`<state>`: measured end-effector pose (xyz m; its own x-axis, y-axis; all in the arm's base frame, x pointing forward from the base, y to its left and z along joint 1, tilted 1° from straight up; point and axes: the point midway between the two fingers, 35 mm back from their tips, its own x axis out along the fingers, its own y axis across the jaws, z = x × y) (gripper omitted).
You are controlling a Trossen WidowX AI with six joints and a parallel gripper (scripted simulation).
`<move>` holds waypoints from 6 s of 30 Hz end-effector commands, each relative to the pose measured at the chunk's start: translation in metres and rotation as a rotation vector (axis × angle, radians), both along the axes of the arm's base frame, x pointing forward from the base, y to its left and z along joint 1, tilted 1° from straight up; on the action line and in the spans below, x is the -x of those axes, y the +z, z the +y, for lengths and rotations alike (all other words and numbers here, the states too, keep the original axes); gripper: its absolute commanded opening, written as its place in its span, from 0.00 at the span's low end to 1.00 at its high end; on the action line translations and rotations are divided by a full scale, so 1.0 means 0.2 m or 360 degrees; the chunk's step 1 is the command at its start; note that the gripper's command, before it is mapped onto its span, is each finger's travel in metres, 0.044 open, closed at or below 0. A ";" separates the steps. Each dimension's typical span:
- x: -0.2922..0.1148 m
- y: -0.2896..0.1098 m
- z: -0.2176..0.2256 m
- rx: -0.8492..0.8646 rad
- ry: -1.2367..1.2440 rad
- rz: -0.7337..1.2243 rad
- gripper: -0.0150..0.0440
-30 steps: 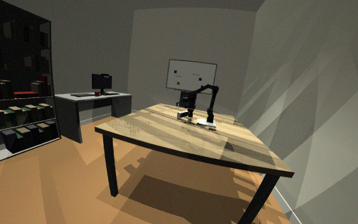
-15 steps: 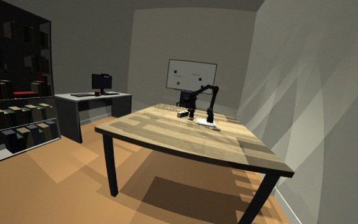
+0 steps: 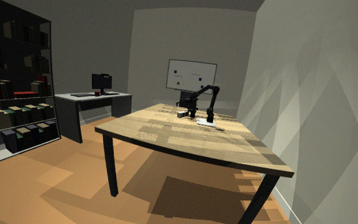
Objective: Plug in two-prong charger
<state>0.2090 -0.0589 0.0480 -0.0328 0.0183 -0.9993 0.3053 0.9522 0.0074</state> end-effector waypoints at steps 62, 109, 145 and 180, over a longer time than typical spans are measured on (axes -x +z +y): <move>-0.20 -0.01 -0.15 -0.0006 -0.0131 -0.0003 0.25; -0.23 -0.01 -0.16 -0.0006 -0.0131 -0.0004 0.25; -0.25 -0.01 -0.17 -0.0006 -0.0131 -0.0004 0.25; -0.29 -0.01 -0.19 -0.0005 -0.0131 -0.0006 0.25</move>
<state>0.2643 -0.0947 0.0455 -0.0365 0.0265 -0.9990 0.3821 0.9241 0.0105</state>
